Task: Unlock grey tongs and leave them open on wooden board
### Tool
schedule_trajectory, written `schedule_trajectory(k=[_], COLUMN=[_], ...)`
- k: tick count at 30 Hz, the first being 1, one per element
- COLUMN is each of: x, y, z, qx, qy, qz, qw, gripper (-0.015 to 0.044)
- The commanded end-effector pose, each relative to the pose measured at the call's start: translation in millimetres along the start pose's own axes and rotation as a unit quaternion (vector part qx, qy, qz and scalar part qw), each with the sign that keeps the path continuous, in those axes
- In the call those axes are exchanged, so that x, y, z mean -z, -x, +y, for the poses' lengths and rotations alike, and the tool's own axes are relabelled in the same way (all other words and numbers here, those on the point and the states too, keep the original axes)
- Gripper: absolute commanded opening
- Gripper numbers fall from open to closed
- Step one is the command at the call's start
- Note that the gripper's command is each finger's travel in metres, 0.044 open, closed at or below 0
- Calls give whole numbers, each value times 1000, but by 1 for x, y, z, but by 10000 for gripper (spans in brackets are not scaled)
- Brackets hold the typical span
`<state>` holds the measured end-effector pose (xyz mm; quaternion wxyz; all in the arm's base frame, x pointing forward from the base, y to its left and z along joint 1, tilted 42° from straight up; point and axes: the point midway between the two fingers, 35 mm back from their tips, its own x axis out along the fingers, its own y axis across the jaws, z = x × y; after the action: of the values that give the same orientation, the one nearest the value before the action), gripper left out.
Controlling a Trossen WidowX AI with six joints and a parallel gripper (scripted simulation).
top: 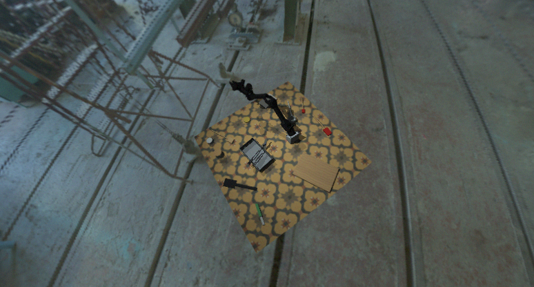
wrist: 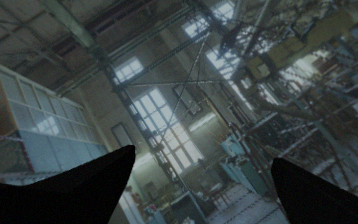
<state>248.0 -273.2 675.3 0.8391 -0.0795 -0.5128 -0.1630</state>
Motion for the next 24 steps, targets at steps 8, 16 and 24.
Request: schedule_trajectory(k=[8, 16, 24], x=[52, 157, 254], y=[1, 20, 63], z=[-1, 22, 76], qx=[46, 144, 253], qy=[-118, -323, -474], qz=[55, 158, 255], qw=[990, 922, 804], gripper=[440, 440, 440])
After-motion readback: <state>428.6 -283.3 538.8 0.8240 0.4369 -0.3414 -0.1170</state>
